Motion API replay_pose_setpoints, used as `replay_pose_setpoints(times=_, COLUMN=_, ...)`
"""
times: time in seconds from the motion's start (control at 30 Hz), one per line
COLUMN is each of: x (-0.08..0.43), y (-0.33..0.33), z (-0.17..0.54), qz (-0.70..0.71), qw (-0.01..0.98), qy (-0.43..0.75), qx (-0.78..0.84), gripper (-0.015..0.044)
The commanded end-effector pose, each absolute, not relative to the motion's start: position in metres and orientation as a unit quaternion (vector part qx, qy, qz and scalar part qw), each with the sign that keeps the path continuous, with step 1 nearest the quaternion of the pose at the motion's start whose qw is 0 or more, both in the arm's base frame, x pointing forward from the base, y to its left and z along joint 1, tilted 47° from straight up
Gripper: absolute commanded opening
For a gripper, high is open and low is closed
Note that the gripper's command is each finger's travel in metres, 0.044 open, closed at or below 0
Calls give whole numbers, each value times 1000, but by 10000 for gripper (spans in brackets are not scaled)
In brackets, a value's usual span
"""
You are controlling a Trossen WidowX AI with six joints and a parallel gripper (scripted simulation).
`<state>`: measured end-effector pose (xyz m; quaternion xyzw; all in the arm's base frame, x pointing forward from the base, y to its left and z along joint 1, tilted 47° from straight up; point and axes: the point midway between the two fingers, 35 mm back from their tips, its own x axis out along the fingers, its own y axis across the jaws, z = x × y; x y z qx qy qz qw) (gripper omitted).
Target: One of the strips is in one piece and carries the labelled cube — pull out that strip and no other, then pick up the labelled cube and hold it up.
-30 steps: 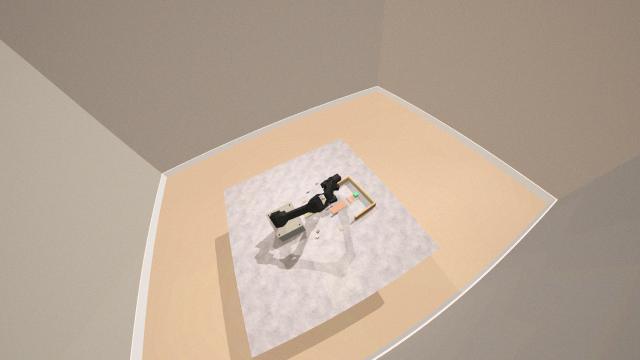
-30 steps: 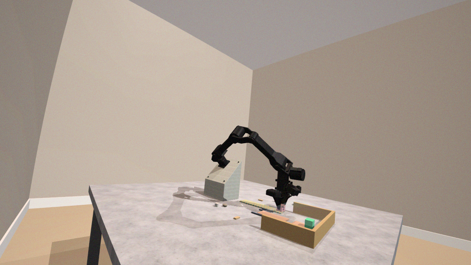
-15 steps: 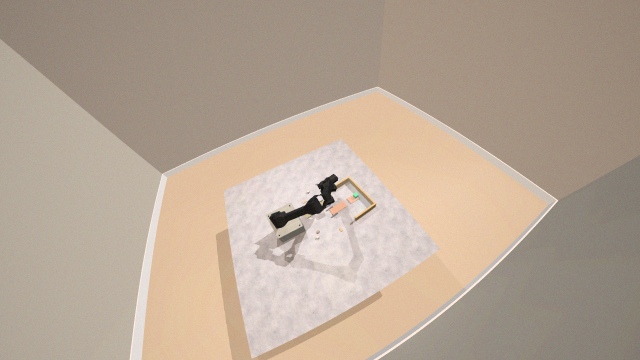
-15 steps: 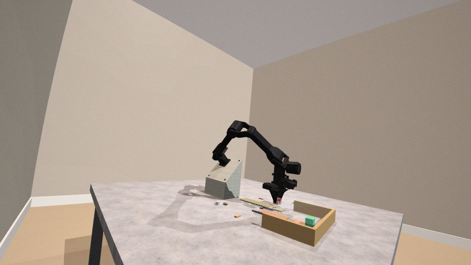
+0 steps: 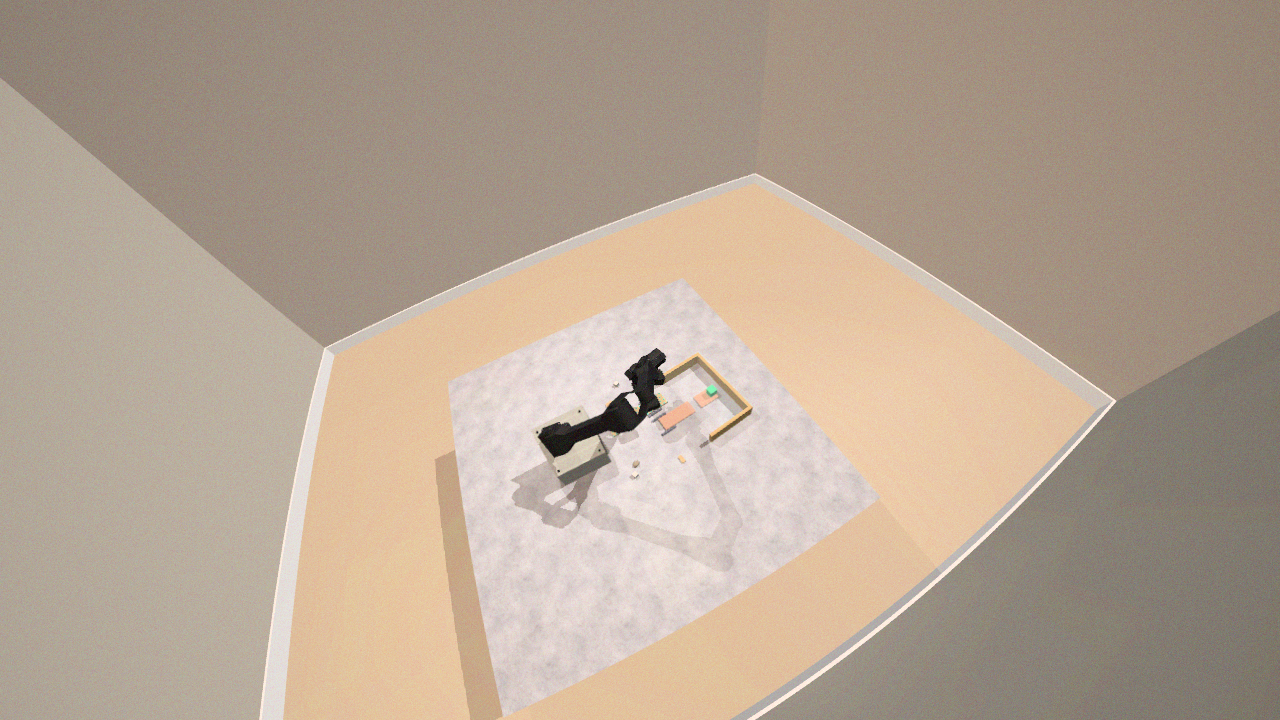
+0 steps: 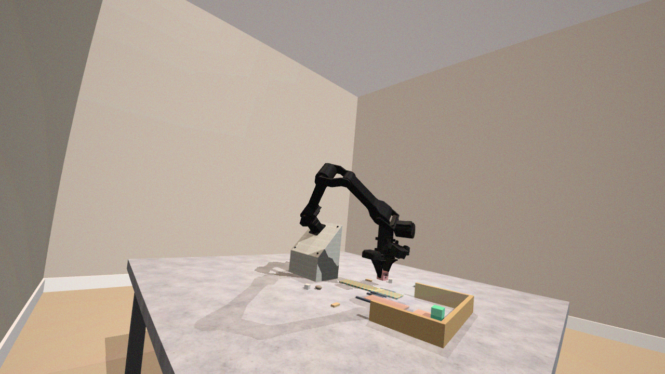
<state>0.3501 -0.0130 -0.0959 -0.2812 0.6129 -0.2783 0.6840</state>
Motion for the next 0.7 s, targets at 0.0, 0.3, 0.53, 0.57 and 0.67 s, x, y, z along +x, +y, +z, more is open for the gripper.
replay_pose_setpoints(times=0.0, x=337, y=-14, z=-95, qz=-279, qw=685, qy=613, qx=-278, gripper=0)
replay_pose_setpoints(times=0.3, x=308, y=-20, z=-93, qz=-278, qw=685, qy=613, qx=-279, gripper=0)
replay_pose_setpoints(times=0.53, x=305, y=1, z=-75, qz=-278, qw=685, qy=613, qx=-278, gripper=0)
replay_pose_setpoints(times=0.57, x=305, y=4, z=-72, qz=-278, qw=685, qy=613, qx=-278, gripper=0)
replay_pose_setpoints(times=0.67, x=304, y=7, z=-69, qz=-278, qw=685, qy=613, qx=-278, gripper=0)
